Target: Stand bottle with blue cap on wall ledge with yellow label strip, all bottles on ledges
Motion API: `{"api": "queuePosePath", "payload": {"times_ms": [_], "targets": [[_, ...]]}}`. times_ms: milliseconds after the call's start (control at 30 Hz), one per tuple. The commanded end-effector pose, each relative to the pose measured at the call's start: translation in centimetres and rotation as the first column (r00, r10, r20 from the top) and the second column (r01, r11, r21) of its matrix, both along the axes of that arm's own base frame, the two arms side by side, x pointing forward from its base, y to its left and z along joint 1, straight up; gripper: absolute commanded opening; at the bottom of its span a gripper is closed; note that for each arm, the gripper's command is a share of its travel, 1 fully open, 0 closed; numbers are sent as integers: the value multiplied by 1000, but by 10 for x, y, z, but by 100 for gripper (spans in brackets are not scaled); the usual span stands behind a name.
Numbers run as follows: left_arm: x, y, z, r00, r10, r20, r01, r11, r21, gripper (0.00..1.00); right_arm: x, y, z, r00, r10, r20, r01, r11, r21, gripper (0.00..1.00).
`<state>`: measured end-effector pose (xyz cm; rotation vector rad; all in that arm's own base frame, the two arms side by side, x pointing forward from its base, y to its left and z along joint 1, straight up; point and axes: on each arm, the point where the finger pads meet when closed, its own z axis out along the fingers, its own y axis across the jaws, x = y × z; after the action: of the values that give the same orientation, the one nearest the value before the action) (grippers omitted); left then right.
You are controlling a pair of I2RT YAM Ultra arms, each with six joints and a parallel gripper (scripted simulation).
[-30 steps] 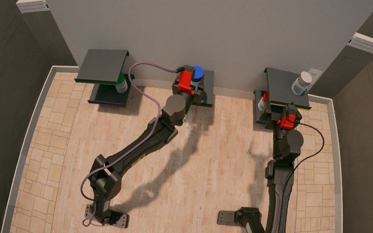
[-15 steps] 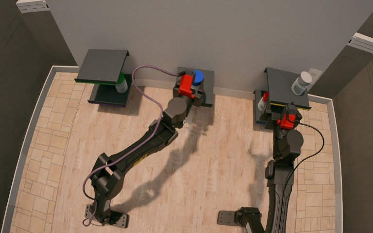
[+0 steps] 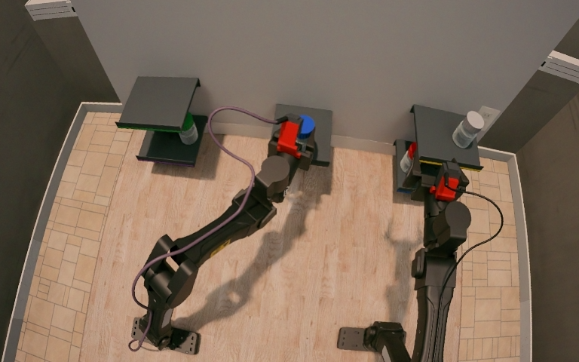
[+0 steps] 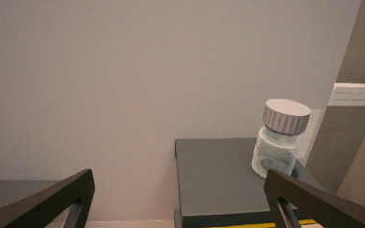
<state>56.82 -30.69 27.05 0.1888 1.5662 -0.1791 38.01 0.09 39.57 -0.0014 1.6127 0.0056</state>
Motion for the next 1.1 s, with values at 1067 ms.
{"api": "queuePosePath", "payload": {"times_ms": [1067], "targets": [[-53,9,29,997,0,75,3,999,-40,89,3,2,12,999,2,43,-2,1000,-9,100]]}}
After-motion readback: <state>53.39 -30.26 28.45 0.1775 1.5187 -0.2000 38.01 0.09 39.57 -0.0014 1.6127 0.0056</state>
